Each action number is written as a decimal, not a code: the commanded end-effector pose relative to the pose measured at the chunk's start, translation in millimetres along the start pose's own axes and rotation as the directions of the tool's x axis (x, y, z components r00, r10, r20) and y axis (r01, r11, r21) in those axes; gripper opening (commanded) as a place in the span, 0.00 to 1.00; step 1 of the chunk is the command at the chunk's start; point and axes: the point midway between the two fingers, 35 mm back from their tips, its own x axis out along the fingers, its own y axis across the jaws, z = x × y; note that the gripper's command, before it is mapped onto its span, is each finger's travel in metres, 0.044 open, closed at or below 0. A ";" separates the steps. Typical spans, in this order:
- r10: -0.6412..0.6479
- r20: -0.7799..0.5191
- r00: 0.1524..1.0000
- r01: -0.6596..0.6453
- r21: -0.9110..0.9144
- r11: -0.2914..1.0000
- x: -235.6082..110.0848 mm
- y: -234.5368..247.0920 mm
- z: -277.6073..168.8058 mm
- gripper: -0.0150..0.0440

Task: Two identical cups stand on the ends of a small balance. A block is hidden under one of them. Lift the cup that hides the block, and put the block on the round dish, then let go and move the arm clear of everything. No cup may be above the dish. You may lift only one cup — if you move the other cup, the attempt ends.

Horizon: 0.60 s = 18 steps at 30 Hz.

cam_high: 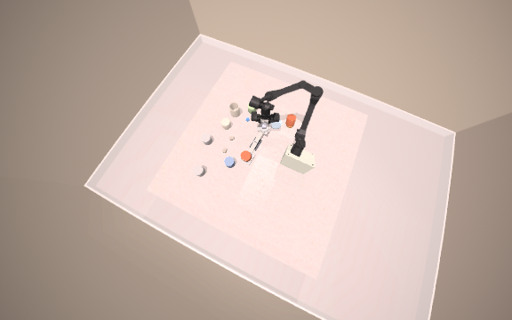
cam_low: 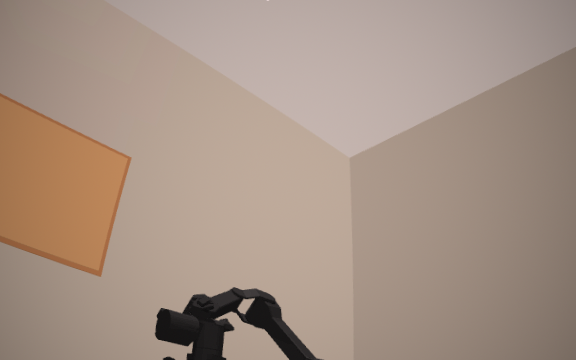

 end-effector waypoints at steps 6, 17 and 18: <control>-0.005 0.009 1.000 0.005 0.037 0.999 9.5 0.5 0.3 0.69; -0.005 0.008 1.000 0.005 0.037 0.999 26.5 0.8 0.5 0.69; -0.005 0.008 1.000 0.005 0.037 0.999 28.1 0.8 0.5 0.69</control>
